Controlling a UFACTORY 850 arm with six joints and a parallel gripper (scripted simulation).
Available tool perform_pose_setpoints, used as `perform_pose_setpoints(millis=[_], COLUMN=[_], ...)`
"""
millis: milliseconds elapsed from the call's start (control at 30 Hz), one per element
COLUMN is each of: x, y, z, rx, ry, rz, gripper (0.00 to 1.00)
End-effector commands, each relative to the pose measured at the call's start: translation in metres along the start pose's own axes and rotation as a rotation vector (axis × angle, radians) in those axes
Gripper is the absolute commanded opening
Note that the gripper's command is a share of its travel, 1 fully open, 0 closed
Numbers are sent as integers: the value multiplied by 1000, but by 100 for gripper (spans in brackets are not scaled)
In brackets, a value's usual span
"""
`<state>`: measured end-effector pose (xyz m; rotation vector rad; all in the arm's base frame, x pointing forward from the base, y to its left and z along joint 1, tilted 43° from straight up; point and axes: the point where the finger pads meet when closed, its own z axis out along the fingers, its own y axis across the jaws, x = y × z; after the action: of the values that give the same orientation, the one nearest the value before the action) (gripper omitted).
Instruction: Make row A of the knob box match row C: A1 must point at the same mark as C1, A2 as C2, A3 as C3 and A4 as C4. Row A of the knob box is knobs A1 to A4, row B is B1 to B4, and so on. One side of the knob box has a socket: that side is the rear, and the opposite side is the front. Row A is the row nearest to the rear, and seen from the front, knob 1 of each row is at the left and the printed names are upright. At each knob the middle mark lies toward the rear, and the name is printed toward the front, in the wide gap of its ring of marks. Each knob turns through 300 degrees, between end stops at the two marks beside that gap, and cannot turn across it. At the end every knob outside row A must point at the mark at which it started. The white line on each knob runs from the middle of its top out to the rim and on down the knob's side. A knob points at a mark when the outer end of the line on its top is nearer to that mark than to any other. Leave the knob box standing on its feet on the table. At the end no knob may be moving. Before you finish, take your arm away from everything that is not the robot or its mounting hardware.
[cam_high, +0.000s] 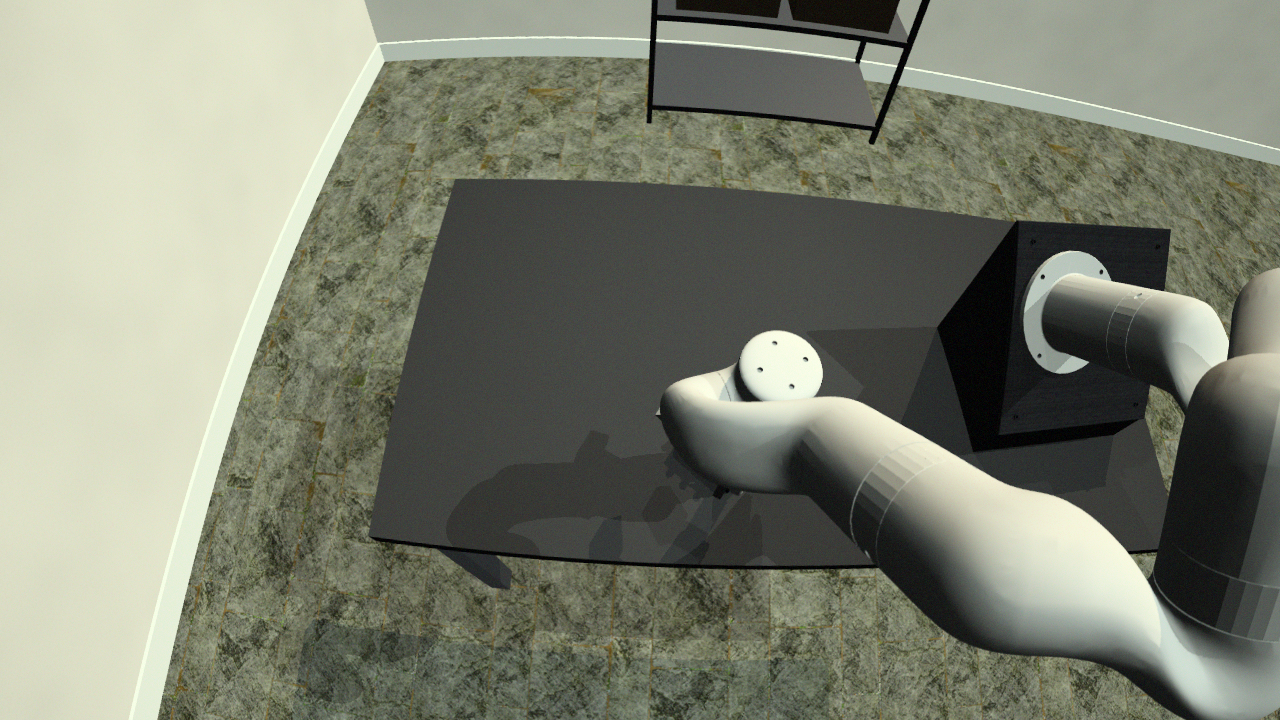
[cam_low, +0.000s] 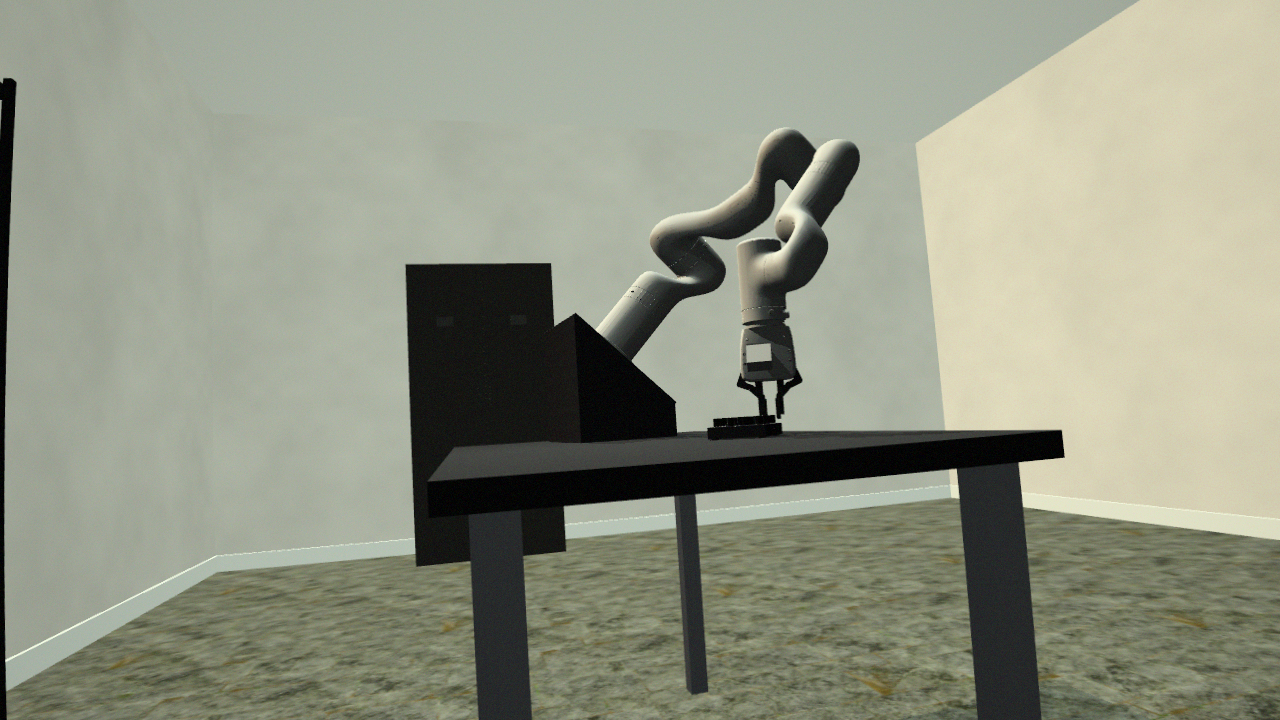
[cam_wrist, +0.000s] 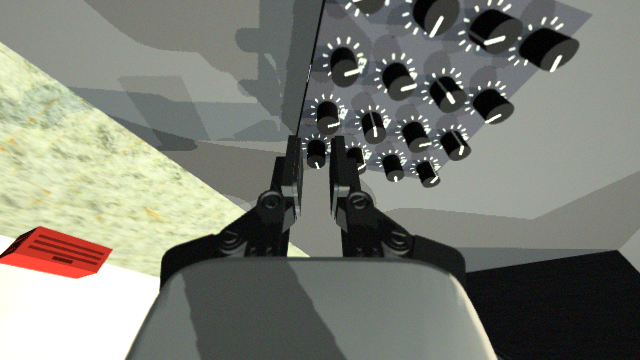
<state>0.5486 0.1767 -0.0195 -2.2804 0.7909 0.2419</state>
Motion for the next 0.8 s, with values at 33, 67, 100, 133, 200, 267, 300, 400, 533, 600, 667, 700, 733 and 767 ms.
perform_pose_setpoints(millis=[33, 67, 100, 133, 200, 267, 300, 400, 533, 600, 667, 700, 733, 767], x=[1, 1, 1, 1, 1, 1, 1, 1, 1, 1, 1, 1, 1, 1], y=[-1, -1, -1, -1, -1, -1, -1, -1, -1, -1, -1, -1, -1, -1], z=[-4, -6, -8, -11, -11, -16, -19, -27, -34, -36, -36, -36, -36, -36], rx=[1, 1, 1, 1, 1, 1, 1, 1, 1, 1, 1, 1, 1, 1], ry=[1, 1, 1, 1, 1, 1, 1, 1, 1, 1, 1, 1, 1, 1], rz=[0, 0, 0, 0, 0, 0, 0, 0, 0, 0, 0, 0, 0, 0], gripper=[19, 19, 19, 19, 19, 19, 19, 19, 19, 19, 19, 19, 19, 19])
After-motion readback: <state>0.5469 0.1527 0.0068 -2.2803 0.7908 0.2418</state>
